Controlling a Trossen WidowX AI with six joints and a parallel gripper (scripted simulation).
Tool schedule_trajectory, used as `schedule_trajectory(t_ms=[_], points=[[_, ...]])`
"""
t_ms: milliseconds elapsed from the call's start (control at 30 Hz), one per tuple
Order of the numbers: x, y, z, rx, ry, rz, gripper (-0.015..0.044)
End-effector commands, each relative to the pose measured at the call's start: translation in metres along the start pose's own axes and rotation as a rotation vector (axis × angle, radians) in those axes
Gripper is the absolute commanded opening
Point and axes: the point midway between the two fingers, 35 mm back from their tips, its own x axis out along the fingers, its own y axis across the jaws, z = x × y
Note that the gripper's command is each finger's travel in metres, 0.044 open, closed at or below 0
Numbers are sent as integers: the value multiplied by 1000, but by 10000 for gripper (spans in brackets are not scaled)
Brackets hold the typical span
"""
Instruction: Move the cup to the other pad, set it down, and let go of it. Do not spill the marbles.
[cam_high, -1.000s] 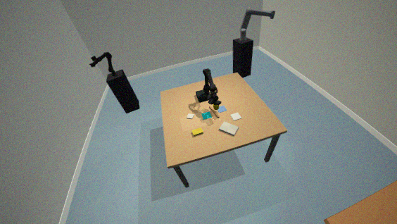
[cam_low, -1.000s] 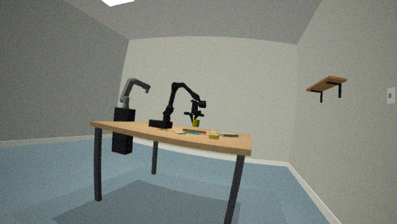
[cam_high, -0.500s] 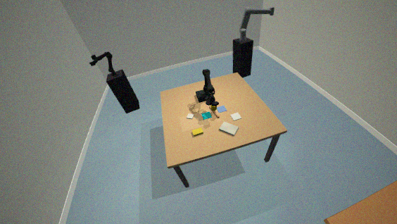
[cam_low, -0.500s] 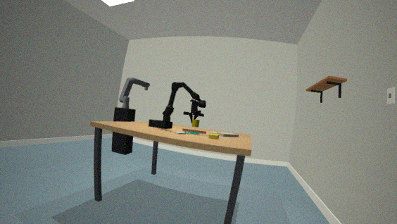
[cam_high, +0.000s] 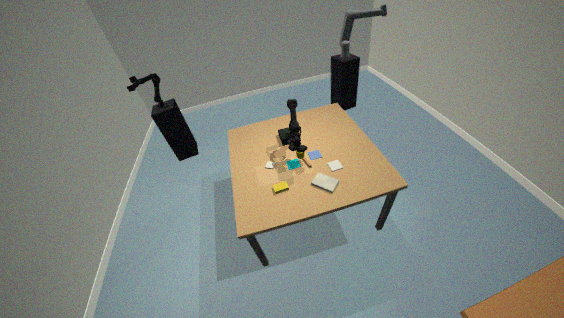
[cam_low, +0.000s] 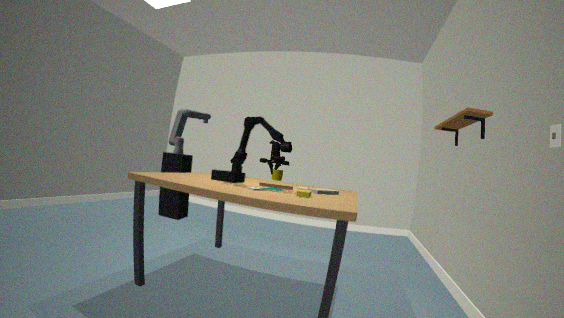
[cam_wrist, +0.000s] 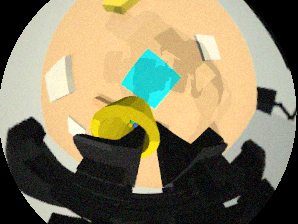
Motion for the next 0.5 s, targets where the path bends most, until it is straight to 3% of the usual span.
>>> schedule_trajectory(t_ms=[0,467], points=[[0,-3,9,-4,-2,-4,0],[-1,-15,41,-4,-5,-5,0]])
